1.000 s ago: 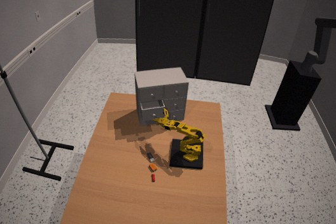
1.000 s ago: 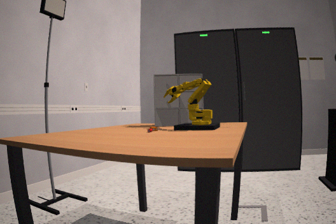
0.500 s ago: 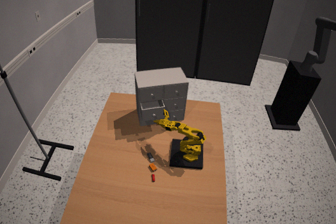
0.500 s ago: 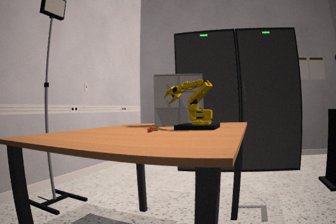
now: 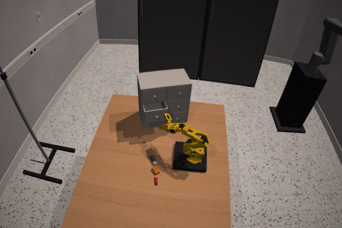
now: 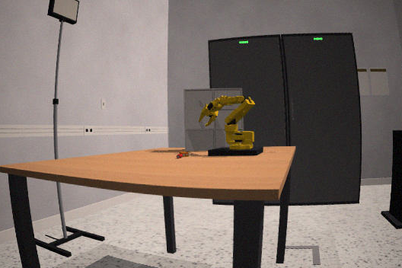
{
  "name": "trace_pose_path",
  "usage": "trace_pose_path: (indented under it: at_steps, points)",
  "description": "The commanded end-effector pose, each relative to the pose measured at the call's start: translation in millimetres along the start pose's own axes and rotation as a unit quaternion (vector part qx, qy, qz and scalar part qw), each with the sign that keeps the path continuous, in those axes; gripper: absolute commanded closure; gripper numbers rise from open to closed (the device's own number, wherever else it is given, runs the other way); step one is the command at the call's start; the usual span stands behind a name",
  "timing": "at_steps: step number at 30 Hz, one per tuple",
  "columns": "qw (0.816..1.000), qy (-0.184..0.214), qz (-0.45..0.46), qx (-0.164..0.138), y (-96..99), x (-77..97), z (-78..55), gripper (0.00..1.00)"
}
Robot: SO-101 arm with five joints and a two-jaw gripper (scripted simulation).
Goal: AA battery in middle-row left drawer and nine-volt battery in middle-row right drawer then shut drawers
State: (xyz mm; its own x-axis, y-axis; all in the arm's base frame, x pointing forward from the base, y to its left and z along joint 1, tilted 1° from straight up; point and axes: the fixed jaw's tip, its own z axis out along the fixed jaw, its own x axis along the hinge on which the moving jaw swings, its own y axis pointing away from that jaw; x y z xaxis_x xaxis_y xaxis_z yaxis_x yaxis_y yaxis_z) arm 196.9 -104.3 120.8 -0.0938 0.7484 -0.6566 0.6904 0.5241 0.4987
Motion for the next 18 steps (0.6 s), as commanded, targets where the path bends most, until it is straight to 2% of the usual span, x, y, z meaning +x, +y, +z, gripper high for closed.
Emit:
trace_pose_path:
  at_steps: [1,11,18]
  points:
    - [0.999,0.018,-0.039,0.016,-2.6,1.5,-5.3,0.79]
    - [0.982,0.091,-0.157,0.054,-15.2,17.2,-18.8,0.79]
    - [0.966,0.131,-0.214,0.066,-21.7,25.1,-27.7,0.79]
